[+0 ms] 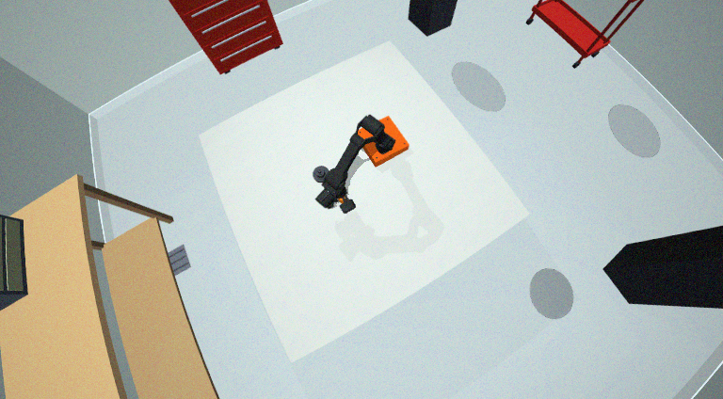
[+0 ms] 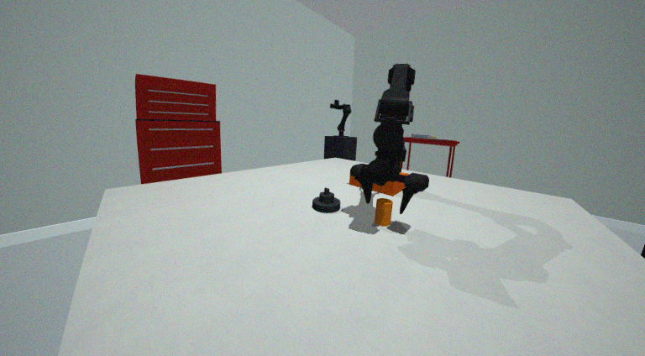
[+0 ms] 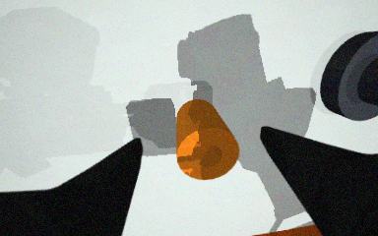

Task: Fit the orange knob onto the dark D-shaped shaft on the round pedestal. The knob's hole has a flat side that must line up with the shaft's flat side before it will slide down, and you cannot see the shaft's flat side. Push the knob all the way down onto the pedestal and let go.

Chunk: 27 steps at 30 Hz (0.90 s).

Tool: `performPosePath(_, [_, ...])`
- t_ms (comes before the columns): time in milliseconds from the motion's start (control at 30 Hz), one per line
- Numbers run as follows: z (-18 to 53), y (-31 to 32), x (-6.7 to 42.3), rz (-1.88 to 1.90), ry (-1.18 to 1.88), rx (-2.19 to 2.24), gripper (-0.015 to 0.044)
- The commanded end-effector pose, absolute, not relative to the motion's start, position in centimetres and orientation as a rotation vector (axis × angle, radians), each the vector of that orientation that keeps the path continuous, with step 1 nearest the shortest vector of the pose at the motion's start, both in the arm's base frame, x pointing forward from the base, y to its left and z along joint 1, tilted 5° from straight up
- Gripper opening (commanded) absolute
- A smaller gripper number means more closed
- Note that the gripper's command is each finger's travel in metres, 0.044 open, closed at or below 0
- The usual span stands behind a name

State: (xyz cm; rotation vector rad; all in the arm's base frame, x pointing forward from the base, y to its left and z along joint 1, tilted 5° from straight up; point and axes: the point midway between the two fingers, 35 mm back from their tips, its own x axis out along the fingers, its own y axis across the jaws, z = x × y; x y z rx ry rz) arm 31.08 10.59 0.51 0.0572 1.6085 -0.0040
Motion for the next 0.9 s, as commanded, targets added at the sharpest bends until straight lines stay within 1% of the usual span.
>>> performPosePath(0, [-0.2, 10.6, 30.9, -0.006, 1.613, 0.062, 0.044])
performPosePath(600, [-2.8, 10.6, 30.6, -0.006, 1.614, 0.062, 0.044])
performPosePath(867, [-2.8, 10.6, 30.6, -0.006, 1.614, 0.062, 0.023])
